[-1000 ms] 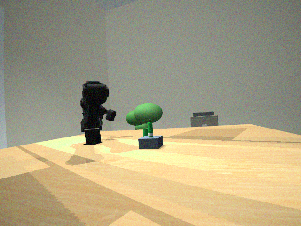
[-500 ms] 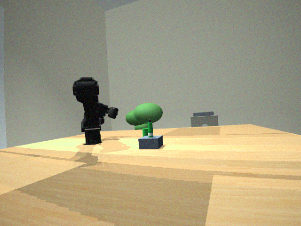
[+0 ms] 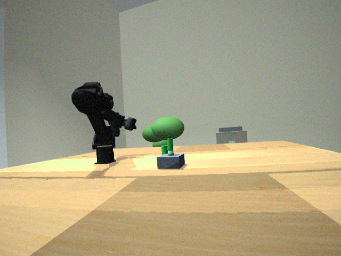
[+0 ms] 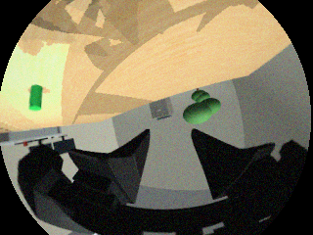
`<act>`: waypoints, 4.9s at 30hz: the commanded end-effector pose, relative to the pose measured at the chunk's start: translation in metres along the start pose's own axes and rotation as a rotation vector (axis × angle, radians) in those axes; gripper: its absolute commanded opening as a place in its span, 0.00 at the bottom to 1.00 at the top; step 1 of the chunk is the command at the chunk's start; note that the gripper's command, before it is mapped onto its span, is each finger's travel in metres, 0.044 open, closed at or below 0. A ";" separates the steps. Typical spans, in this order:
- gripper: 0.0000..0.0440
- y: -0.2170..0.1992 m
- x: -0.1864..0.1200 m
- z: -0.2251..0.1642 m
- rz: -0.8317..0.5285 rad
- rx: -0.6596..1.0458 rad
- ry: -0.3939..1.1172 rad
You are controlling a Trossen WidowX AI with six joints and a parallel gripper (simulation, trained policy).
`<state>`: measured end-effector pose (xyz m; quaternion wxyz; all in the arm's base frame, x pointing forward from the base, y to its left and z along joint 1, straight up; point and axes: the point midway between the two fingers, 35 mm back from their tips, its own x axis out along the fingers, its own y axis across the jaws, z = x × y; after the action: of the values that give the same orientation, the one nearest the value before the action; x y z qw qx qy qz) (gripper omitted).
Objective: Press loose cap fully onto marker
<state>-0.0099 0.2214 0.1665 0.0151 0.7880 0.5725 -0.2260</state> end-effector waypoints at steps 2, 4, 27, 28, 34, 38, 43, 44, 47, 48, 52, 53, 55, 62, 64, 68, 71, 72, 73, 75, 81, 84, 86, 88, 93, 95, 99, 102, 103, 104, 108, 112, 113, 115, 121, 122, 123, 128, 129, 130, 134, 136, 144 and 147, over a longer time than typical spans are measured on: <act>0.62 0.005 0.000 -0.005 0.030 -0.009 -0.040; 0.63 0.007 0.000 -0.007 0.042 -0.011 -0.054; 0.72 0.035 -0.003 -0.022 0.188 0.016 -0.232; 0.72 0.036 -0.004 -0.022 0.194 0.019 -0.240; 0.73 0.043 -0.005 -0.025 0.231 0.040 -0.286; 0.73 0.048 -0.006 -0.027 0.256 0.057 -0.317; 0.72 0.054 -0.007 -0.029 0.286 0.080 -0.355; 0.72 0.055 -0.007 -0.029 0.292 0.086 -0.363; 0.72 0.058 -0.008 -0.030 0.310 0.102 -0.385; 0.72 0.060 -0.008 -0.031 0.316 0.107 -0.392; 0.72 0.064 -0.009 -0.032 0.339 0.131 -0.420; 0.72 0.065 -0.009 -0.032 0.345 0.137 -0.427; 0.73 0.067 -0.009 -0.033 0.356 0.149 -0.441; 0.73 0.074 -0.010 -0.035 0.395 0.196 -0.487; 0.73 0.077 -0.010 -0.036 0.406 0.210 -0.499; 0.73 0.081 -0.010 -0.037 0.427 0.239 -0.523; 0.73 0.084 -0.010 -0.038 0.443 0.261 -0.541; 0.73 0.085 -0.009 -0.038 0.448 0.269 -0.546; 0.73 0.086 -0.009 -0.038 0.453 0.276 -0.552; 0.73 0.088 -0.009 -0.039 0.464 0.292 -0.563; 0.73 0.094 -0.008 -0.040 0.494 0.339 -0.594; 0.73 0.098 -0.008 -0.041 0.509 0.363 -0.609; 0.73 0.100 -0.008 -0.042 0.519 0.379 -0.618; 0.73 0.102 -0.007 -0.042 0.529 0.395 -0.628; 0.73 0.108 -0.006 -0.043 0.553 0.436 -0.650; 0.73 0.110 -0.005 -0.044 0.562 0.452 -0.658; 0.73 0.115 -0.004 -0.045 0.580 0.485 -0.675; 0.73 0.118 -0.003 -0.045 0.594 0.510 -0.686; 0.73 0.119 -0.003 -0.046 0.598 0.519 -0.690; 0.73 0.121 -0.003 -0.046 0.603 0.527 -0.693; 0.73 0.126 -0.001 -0.047 0.620 0.560 -0.708; 0.73 0.131 0.000 -0.048 0.637 0.593 -0.721; 0.73 0.132 0.000 -0.048 0.641 0.601 -0.724; 0.73 0.135 0.001 -0.048 0.649 0.618 -0.730; 0.73 0.143 0.003 -0.050 0.673 0.666 -0.748; 0.73 0.144 0.004 -0.050 0.677 0.674 -0.750; 0.73 0.146 0.004 -0.050 0.681 0.682 -0.753; 0.73 0.153 0.006 -0.051 0.700 0.722 -0.766; 0.73 0.155 0.006 -0.051 0.704 0.730 -0.768; 0.73 0.156 0.006 -0.051 0.708 0.738 -0.770; 0.73 0.162 0.008 -0.052 0.722 0.769 -0.779; 0.73 0.165 0.008 -0.052 0.730 0.784 -0.783; 0.73 0.178 0.011 -0.053 0.758 0.842 -0.798; 0.73 0.183 0.011 -0.053 0.769 0.863 -0.803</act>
<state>0.1721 0.1839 0.1678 -0.0018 0.7301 0.0732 -0.6794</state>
